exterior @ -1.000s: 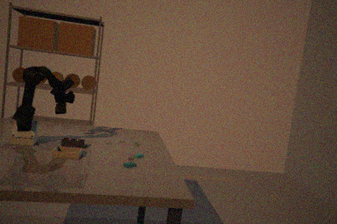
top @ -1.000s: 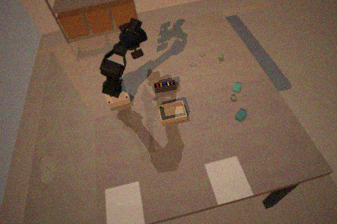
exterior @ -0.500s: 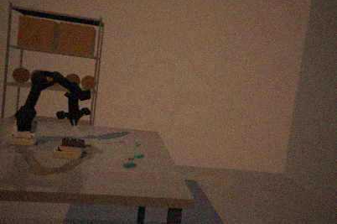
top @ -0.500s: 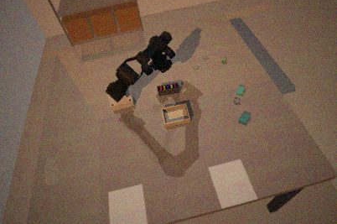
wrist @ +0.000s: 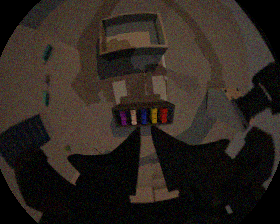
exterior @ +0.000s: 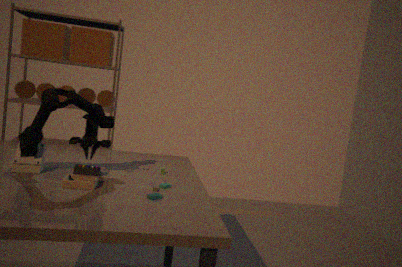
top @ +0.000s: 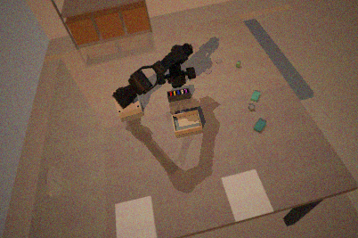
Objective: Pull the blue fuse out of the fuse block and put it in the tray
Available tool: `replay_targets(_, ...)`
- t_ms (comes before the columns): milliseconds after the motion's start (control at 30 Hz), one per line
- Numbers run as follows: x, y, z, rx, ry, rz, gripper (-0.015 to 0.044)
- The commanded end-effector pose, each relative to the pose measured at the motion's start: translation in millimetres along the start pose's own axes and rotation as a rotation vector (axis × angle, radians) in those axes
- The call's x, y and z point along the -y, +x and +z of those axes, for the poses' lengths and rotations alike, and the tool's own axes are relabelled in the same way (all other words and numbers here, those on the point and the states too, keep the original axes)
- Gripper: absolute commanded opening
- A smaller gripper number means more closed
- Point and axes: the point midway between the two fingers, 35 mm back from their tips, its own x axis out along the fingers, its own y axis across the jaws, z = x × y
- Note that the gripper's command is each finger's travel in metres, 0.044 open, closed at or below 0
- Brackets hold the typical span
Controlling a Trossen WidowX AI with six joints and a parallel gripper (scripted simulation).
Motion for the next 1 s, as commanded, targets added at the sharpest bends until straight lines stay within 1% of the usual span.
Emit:
replay_targets(0, -0.1, 4.0, 0.8, 0.007, 0.007, -0.001, 0.0074)
replay_targets(967, 1.2, 30.9, 3.6, 0.009, 0.007, 0.0, 0.0074)
